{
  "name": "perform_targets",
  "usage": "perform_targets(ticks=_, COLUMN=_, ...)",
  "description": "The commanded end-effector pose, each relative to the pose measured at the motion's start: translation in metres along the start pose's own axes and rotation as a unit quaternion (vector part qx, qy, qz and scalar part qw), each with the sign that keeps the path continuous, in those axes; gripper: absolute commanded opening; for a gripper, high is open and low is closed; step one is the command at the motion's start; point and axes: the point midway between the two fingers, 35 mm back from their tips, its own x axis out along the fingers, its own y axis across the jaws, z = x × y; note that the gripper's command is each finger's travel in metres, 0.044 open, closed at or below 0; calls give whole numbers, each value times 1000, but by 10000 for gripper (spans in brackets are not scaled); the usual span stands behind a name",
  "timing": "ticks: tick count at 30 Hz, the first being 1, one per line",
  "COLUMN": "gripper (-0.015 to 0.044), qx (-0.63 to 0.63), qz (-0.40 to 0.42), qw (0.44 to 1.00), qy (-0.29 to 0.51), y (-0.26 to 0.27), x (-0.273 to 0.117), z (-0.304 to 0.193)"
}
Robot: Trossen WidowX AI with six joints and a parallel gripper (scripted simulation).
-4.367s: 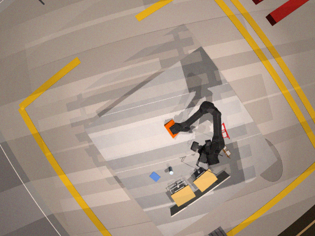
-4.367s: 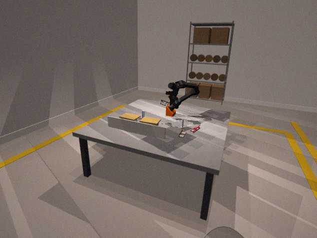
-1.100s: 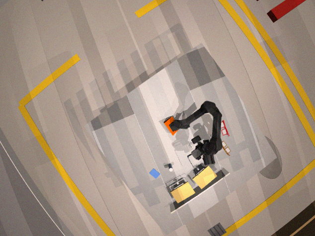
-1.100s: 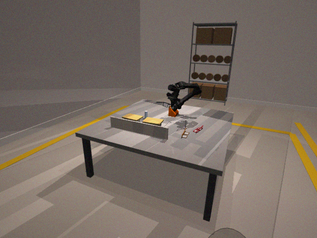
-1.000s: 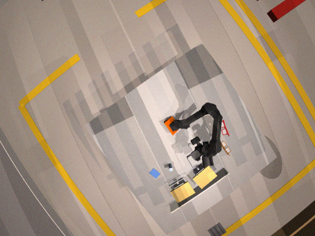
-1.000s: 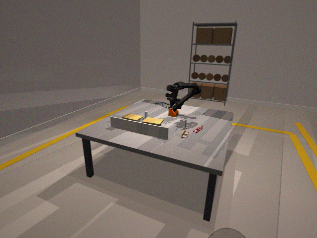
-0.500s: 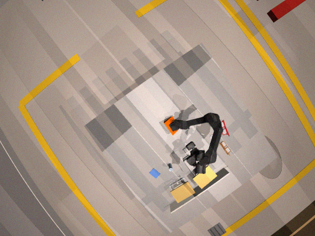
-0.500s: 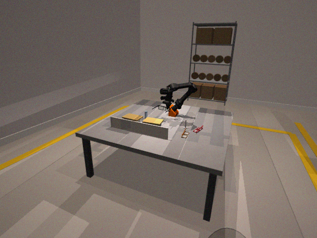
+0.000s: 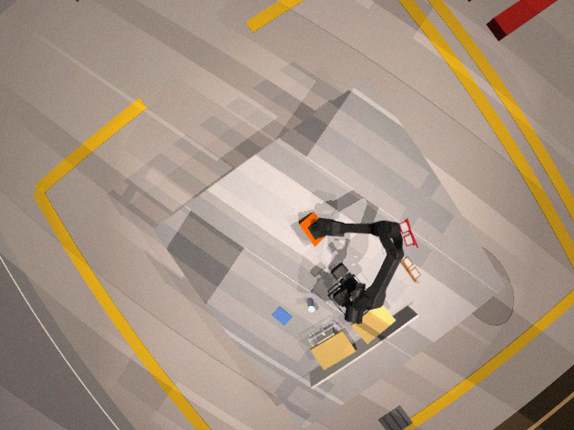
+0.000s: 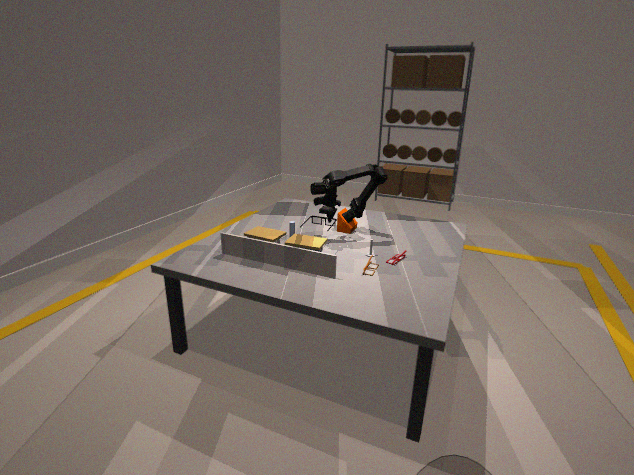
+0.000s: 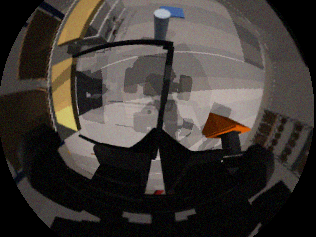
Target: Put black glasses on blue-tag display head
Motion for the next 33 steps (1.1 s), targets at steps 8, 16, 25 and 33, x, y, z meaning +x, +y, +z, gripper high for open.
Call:
perform_targets(ticks=8, gripper=0, qx=-4, qz=59, qw=998, qy=3, y=-1, x=11, z=1)
perform_targets(ticks=16, gripper=0, qx=-4, qz=30, qw=1000, qy=3, y=-2, x=22, z=1)
perform_targets(ticks=25, gripper=0, qx=-5, qz=28, qw=1000, qy=1, y=-1, x=34, z=1)
perform_targets(ticks=33, gripper=0, qx=-5, qz=32, qw=999, qy=1, y=-1, x=44, z=2)
